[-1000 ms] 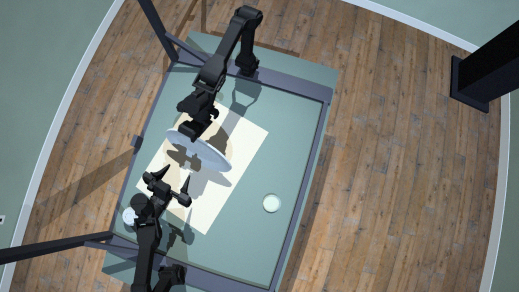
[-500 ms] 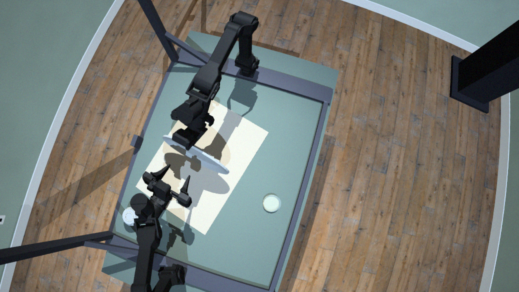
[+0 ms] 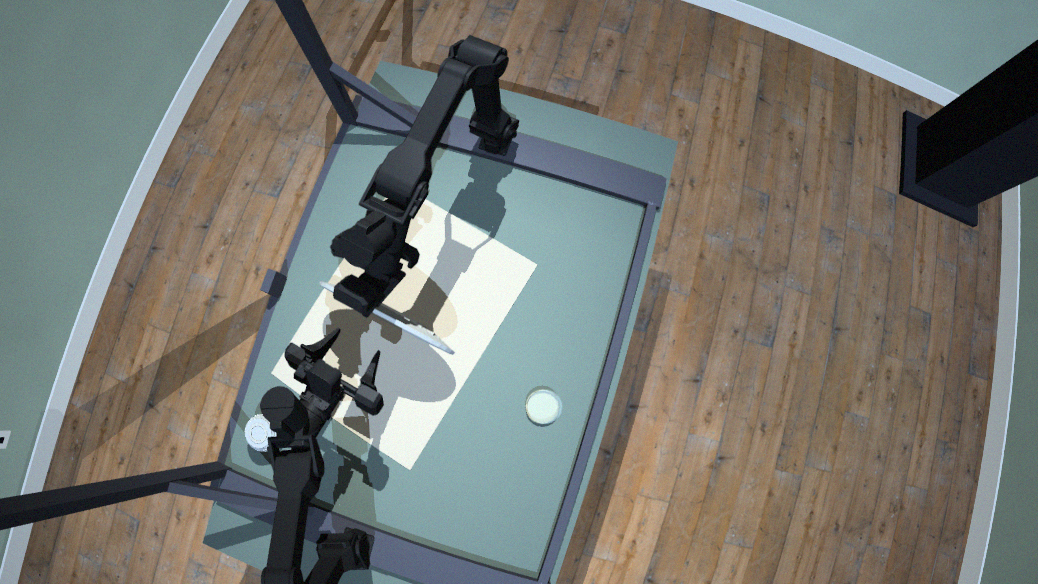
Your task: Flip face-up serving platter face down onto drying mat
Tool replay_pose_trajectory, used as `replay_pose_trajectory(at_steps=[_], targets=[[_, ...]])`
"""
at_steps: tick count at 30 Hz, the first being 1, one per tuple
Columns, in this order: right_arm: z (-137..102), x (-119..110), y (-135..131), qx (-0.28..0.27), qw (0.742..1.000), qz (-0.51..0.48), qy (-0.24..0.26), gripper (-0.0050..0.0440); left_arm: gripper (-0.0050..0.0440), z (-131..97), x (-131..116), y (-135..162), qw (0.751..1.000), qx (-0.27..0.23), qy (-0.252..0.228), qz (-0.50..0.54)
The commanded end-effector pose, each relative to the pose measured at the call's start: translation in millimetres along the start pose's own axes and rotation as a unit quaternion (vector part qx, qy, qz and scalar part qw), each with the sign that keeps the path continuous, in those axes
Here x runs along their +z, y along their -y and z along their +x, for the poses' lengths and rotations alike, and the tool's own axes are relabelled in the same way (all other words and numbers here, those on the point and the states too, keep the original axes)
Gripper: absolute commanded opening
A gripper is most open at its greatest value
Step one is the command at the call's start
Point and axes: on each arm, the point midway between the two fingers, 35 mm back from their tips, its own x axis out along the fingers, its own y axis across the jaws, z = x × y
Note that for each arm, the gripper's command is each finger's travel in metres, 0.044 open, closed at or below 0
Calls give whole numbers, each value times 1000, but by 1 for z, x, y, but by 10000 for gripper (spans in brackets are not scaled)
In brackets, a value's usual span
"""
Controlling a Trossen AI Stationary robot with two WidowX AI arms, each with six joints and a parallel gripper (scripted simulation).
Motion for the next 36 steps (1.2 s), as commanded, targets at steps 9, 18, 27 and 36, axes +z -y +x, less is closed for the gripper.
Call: replay_pose_trajectory(at_steps=[9, 18, 27, 36], targets=[[-6, 14, -1, 4, 1000, 12, 18, 400, 160, 6, 3, -29, 1000, 24, 3, 1], [-5, 19, 0, 3, 1000, 14, 22, 400, 160, -9, 3, -30, 1000, 28, 3, 1], [-6, 19, 0, 3, 1000, 13, 22, 400, 160, -43, 2, -32, 999, 34, 3, 1], [-6, 19, 0, 3, 1000, 13, 22, 400, 160, -65, 1, -30, 999, 32, 3, 1]])
